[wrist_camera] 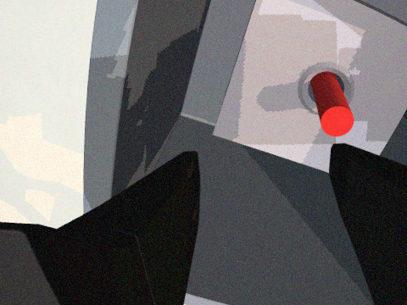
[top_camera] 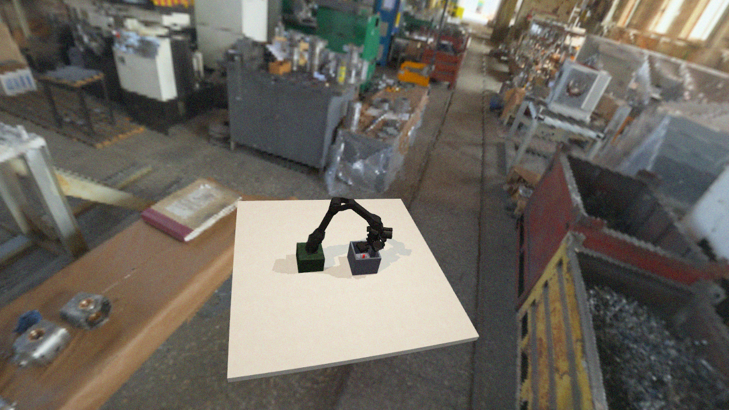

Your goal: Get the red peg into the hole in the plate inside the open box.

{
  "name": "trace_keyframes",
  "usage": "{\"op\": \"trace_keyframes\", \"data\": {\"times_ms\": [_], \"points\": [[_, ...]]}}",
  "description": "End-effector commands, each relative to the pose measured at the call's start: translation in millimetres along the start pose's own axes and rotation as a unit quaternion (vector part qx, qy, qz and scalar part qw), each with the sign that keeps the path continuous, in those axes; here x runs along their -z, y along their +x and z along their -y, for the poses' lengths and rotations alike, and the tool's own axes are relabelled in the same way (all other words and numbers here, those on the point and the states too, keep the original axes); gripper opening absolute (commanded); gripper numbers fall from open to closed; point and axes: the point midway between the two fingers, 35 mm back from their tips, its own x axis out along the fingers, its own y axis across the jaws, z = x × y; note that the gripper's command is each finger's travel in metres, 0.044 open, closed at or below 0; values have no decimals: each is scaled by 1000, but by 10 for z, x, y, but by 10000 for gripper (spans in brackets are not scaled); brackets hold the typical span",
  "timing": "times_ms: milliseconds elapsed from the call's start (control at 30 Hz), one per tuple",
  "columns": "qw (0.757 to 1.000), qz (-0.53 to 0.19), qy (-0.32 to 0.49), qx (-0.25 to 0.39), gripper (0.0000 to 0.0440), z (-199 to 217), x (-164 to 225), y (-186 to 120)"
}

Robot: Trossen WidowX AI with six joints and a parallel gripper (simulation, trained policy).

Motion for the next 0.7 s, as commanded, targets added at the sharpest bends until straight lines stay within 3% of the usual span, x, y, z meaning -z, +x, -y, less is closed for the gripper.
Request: {"op": "trace_keyframes", "data": {"times_ms": [0, 367, 667], "points": [[1000, -6, -1, -15, 200, -47, -24, -85], [997, -5, -15, -82, 213, -283, -177, -489], [987, 6, -53, -154, 207, -507, -224, -1050]]}}
